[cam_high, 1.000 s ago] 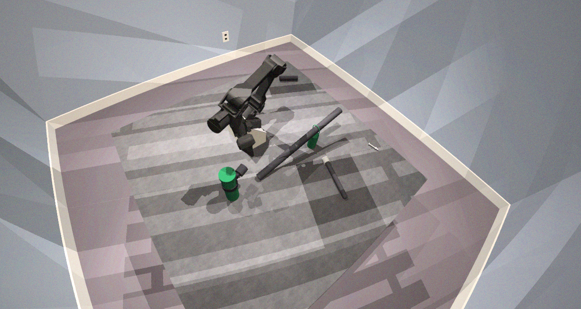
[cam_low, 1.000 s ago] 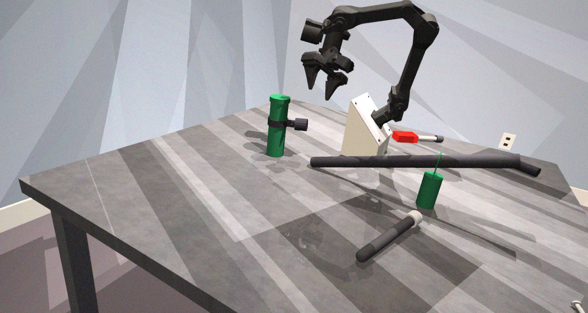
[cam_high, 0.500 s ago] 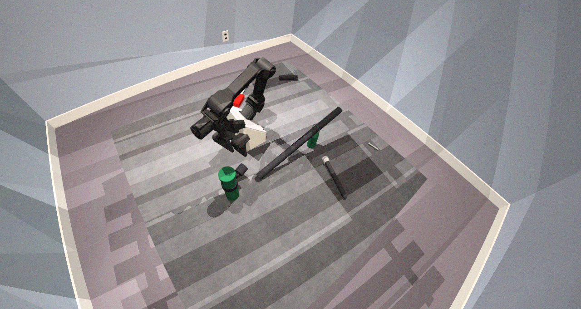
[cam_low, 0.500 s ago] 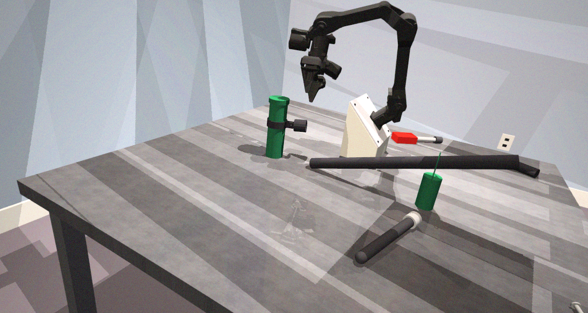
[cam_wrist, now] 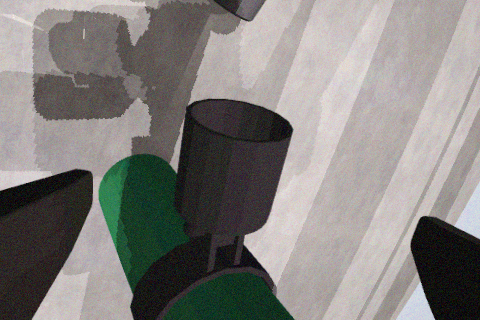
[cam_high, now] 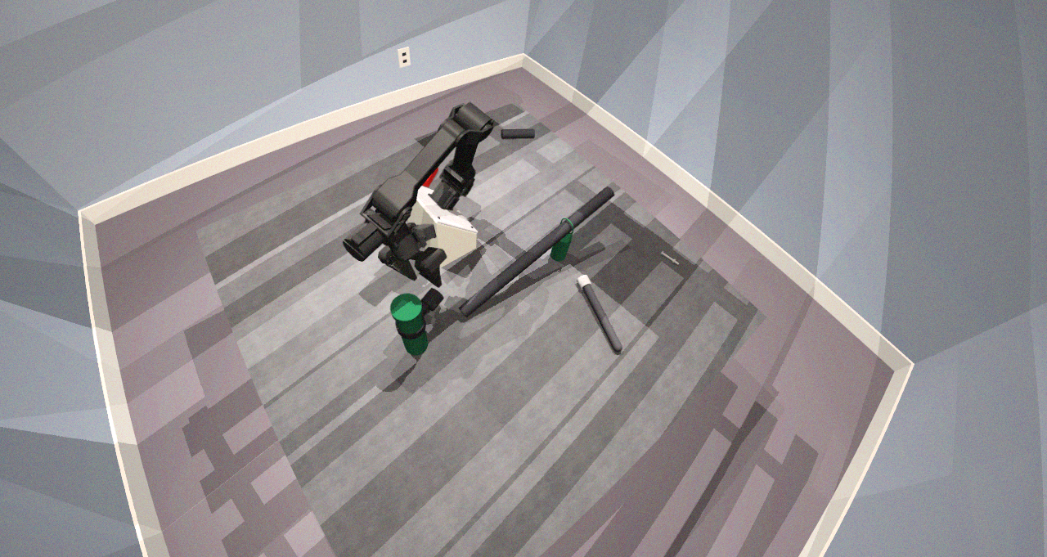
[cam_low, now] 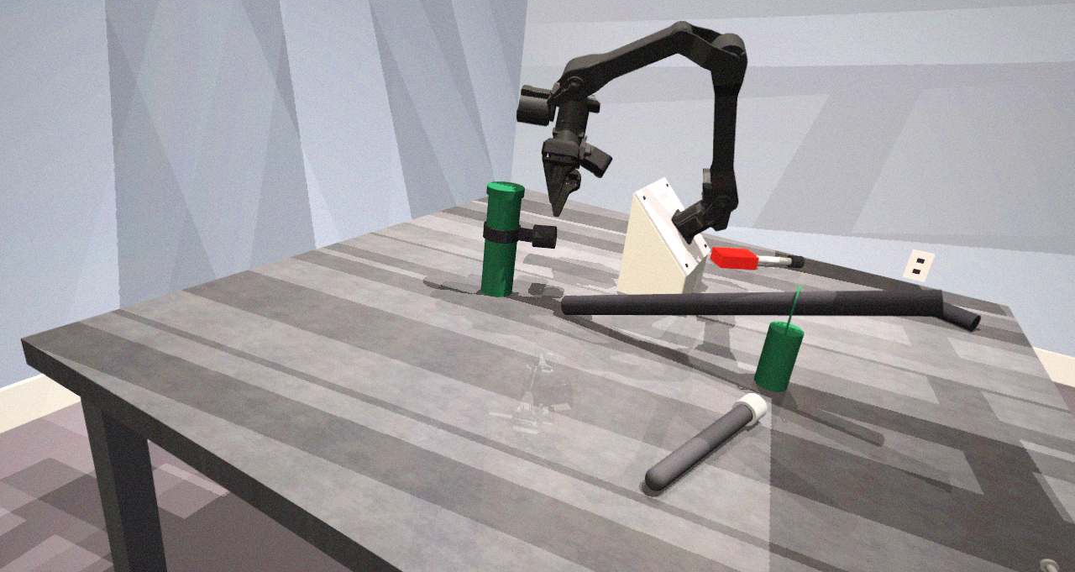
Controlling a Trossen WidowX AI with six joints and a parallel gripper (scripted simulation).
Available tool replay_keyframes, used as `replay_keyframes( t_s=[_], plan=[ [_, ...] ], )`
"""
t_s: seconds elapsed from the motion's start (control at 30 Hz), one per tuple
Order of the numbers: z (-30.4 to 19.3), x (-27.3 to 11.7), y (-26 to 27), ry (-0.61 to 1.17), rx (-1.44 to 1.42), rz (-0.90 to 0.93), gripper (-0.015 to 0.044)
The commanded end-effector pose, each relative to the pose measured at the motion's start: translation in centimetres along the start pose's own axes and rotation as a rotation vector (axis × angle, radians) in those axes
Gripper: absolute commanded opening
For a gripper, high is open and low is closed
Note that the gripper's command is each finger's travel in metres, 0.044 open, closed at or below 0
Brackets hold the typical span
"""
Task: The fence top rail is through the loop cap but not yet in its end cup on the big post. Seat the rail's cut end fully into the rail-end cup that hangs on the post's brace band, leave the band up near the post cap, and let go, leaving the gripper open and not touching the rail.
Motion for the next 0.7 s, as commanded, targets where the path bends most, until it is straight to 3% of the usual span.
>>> replay_keyframes(
  t_s=[0.0,0.67],
  plan=[
    [0.4,1.7,0.9,-0.009,0.002,-0.002,0.044],
    [0.2,4.3,0.8,-0.005,0.003,0.001,0.044]
  ],
)
Point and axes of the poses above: the point midway between the two fingers, 35 mm back from their tips, its own x axis out along the fingers, its own y axis across the jaws, z = x × y, the point moved 3 cm from there along -x, back along the fingers, and after that the axes turned 13 degrees about -x, right-handed, at the moved point
